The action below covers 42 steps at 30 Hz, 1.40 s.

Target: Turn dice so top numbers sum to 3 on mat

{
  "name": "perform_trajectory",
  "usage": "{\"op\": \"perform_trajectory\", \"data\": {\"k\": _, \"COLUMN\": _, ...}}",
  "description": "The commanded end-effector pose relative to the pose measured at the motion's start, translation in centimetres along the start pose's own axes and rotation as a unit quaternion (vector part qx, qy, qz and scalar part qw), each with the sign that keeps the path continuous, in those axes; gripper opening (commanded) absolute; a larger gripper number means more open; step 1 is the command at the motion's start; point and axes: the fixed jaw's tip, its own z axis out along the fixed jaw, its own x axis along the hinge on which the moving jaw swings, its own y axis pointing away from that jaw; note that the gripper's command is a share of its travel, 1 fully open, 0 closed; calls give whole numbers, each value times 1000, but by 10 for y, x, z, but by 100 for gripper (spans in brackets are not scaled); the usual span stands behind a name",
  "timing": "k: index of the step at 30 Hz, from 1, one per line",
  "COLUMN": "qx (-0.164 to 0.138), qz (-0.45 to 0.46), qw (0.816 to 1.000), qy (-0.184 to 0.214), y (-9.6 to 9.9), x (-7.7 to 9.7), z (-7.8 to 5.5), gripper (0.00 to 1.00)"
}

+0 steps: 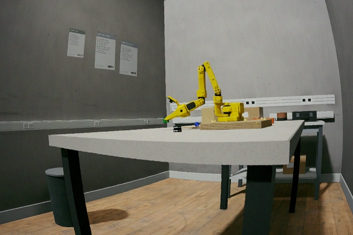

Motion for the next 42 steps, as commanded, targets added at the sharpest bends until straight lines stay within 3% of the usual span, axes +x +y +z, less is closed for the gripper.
{"op": "perform_trajectory", "data": {"k": 1, "qx": -3, "qz": -5, "qw": 1000, "qy": -4, "y": 2, "x": -1, "z": 1, "gripper": 0}}
{"op": "perform_trajectory", "data": {"k": 42, "qx": -3, "qz": -5, "qw": 1000, "qy": -4, "y": 2, "x": 14, "z": 7, "gripper": 0}}
